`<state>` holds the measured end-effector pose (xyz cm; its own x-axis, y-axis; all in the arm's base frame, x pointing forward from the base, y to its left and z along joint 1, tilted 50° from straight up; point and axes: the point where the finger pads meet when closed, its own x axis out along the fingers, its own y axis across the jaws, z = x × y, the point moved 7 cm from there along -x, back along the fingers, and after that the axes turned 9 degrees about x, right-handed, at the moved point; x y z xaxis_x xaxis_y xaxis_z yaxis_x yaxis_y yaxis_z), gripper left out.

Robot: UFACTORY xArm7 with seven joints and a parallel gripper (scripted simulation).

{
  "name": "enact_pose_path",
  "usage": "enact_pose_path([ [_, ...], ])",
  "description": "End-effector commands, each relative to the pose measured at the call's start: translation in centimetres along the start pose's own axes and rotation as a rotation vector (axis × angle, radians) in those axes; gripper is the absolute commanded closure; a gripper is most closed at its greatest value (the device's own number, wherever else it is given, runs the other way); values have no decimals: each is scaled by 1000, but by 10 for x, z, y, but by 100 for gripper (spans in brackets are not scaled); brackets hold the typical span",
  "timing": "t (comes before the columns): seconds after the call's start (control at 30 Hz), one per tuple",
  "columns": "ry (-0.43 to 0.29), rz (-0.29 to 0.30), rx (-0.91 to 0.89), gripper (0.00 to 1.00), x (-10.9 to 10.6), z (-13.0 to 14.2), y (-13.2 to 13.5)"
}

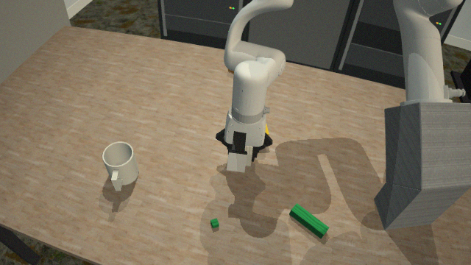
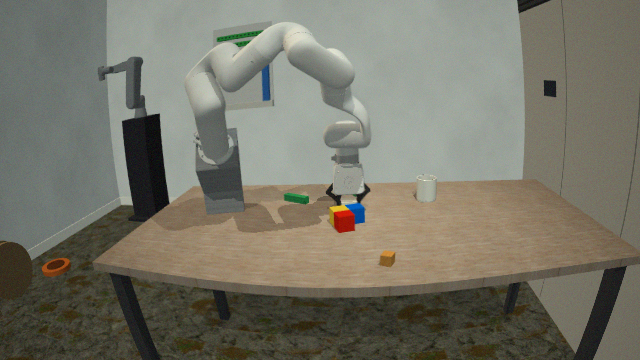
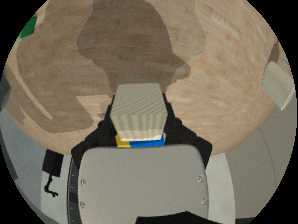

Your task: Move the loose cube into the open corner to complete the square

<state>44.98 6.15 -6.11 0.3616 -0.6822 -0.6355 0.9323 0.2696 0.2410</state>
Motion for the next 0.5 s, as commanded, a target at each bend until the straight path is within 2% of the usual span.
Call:
enact_pose_path([
  [0.0,4,4,0,100,-6,-2,1],
  [0.47,4,4,0,100,-29,-1,1],
])
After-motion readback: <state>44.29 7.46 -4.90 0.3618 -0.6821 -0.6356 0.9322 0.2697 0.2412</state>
